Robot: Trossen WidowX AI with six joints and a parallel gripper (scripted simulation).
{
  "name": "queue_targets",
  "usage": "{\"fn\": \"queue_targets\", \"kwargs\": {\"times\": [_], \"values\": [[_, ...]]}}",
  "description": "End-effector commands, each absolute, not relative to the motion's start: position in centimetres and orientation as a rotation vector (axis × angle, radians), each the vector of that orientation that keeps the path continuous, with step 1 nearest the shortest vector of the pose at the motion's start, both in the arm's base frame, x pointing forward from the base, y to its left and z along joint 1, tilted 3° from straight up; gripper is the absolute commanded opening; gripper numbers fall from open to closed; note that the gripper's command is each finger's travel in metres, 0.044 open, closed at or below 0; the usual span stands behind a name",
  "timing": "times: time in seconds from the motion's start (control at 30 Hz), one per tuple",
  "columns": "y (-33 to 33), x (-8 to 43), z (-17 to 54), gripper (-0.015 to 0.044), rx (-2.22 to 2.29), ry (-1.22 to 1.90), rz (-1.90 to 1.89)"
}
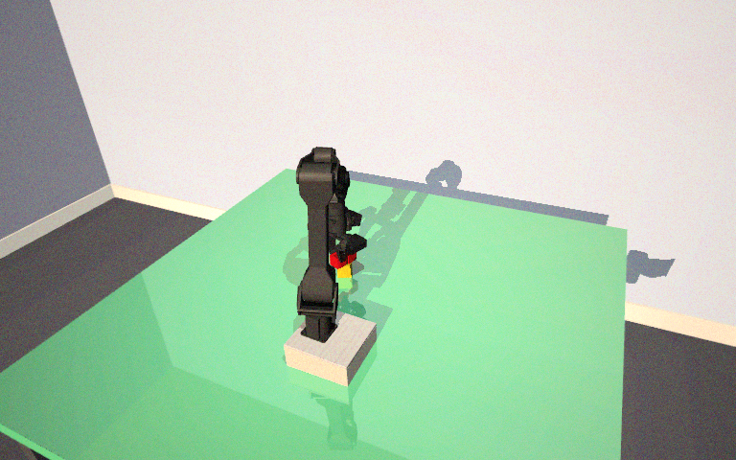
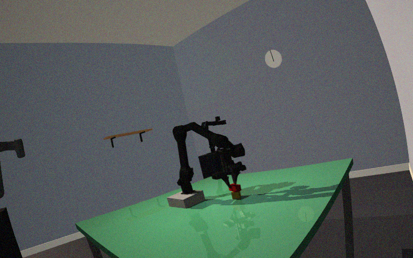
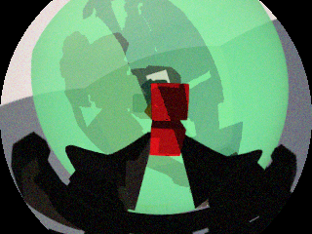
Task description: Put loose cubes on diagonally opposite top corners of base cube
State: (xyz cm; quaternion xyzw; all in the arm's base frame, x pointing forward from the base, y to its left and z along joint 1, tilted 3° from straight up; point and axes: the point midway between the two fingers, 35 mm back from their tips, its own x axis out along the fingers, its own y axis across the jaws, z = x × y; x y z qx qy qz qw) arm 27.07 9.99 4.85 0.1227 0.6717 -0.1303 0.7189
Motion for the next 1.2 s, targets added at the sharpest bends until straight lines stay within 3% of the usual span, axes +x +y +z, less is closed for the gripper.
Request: {"fn": "queue_targets", "kwargs": {"times": [0.0, 0.17, 0.3, 1.17], "values": [[9.9, 27.1, 4.8, 0.0105, 0.265, 1.484, -0.289], [9.9, 27.1, 4.8, 0.0105, 0.265, 1.484, -0.289], [9.9, 27.1, 4.8, 0.0205, 0.265, 1.484, -0.289], [10.1, 26.9, 8.3, 0.0205, 0.272, 1.486, -0.288]]}}
